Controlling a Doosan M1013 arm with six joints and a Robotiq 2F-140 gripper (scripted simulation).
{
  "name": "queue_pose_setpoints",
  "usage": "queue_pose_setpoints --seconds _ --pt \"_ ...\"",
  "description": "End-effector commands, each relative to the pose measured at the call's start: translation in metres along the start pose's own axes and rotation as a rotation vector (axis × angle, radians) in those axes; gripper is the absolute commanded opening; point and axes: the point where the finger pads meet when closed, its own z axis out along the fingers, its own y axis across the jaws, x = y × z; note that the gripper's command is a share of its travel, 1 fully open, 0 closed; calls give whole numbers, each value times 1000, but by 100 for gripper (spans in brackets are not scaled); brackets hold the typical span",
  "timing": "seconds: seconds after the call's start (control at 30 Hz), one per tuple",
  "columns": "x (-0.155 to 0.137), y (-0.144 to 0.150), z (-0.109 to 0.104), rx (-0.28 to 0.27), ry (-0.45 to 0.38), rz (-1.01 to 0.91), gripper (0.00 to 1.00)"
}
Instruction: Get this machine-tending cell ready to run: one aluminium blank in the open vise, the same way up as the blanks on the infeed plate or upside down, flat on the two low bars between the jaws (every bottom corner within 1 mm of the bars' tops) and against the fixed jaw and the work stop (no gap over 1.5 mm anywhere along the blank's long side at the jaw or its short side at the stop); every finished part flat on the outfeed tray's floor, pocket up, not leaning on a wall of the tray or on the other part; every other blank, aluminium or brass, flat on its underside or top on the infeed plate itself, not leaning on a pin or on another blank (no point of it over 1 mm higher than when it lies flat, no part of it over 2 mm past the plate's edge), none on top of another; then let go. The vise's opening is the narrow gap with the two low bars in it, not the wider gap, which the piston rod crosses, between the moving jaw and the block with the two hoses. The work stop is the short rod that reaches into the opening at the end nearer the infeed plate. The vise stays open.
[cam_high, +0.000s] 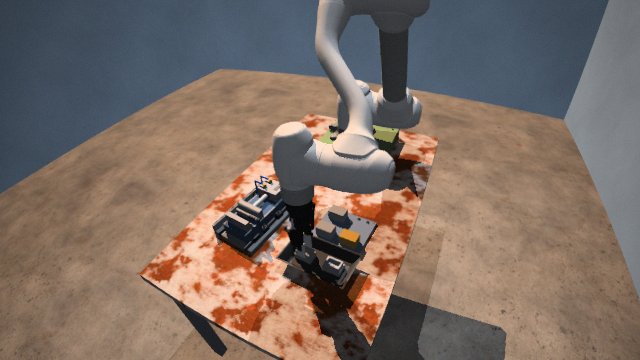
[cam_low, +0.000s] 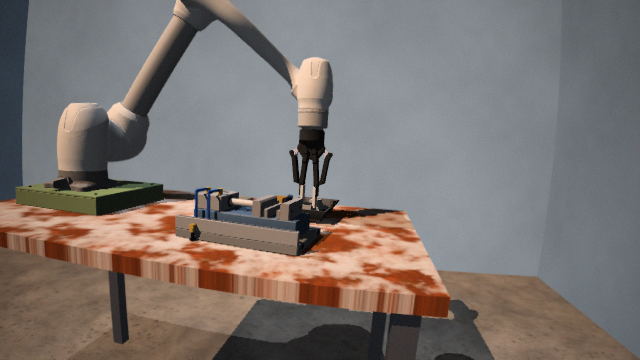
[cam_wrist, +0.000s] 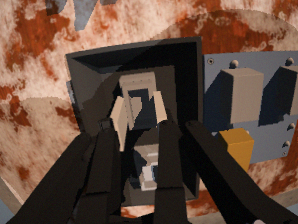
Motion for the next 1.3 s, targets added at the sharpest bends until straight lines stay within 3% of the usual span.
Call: queue_pose_setpoints --seconds 0.0,0.3,0.33,1.27 --pt "3 1 4 -3 1 1 0" --pt "3 1 4 -3 1 1 0" --pt "3 1 4 -3 1 1 40" --pt "3 1 4 -3 1 1 40"
